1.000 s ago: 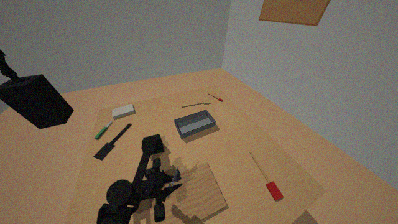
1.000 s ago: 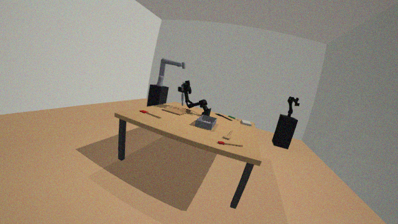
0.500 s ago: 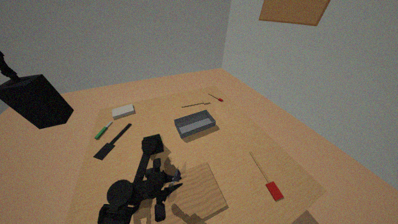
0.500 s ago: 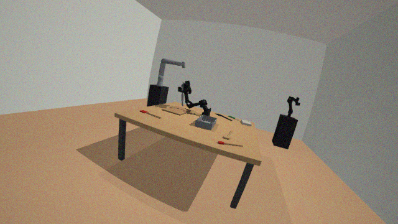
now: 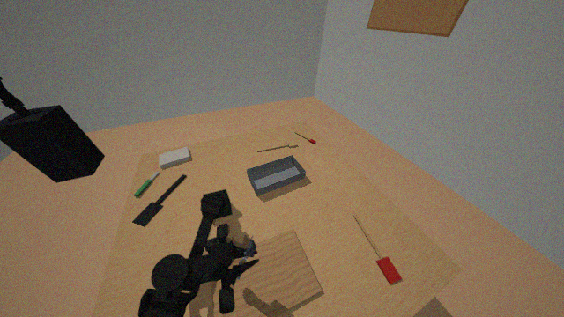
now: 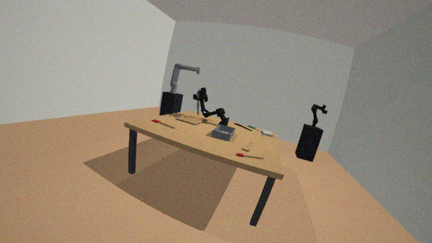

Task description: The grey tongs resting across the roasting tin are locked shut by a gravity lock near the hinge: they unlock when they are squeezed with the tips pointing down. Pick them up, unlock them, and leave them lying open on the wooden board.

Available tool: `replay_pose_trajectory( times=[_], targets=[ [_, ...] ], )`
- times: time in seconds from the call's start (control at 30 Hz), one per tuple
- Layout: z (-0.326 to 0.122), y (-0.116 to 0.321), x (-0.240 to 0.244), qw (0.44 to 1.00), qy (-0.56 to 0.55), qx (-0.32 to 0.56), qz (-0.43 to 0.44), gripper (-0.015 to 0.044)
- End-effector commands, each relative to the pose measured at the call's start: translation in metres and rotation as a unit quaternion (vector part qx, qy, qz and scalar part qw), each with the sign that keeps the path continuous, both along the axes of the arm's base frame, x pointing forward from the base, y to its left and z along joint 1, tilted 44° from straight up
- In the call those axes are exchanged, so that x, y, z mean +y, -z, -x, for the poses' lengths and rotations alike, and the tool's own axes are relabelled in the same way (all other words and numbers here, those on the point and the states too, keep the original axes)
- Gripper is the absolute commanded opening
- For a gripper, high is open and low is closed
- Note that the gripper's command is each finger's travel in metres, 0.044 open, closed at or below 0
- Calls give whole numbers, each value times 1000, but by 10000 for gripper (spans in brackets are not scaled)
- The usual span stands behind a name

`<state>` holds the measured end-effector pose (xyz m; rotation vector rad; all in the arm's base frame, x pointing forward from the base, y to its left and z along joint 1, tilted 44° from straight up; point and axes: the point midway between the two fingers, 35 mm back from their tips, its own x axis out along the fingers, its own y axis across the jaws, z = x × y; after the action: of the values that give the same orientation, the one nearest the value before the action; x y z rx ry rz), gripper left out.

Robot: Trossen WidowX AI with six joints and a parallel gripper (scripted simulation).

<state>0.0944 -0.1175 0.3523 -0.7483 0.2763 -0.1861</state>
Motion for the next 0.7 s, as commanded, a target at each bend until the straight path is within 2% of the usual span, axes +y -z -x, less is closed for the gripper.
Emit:
replay_pose_trajectory(
  times=[0.0, 0.67],
  targets=[
    [0, 0, -1, 1000, 2, -2, -2, -150],
    [4, -5, 12, 997, 57, 46, 23, -150]
  ],
)
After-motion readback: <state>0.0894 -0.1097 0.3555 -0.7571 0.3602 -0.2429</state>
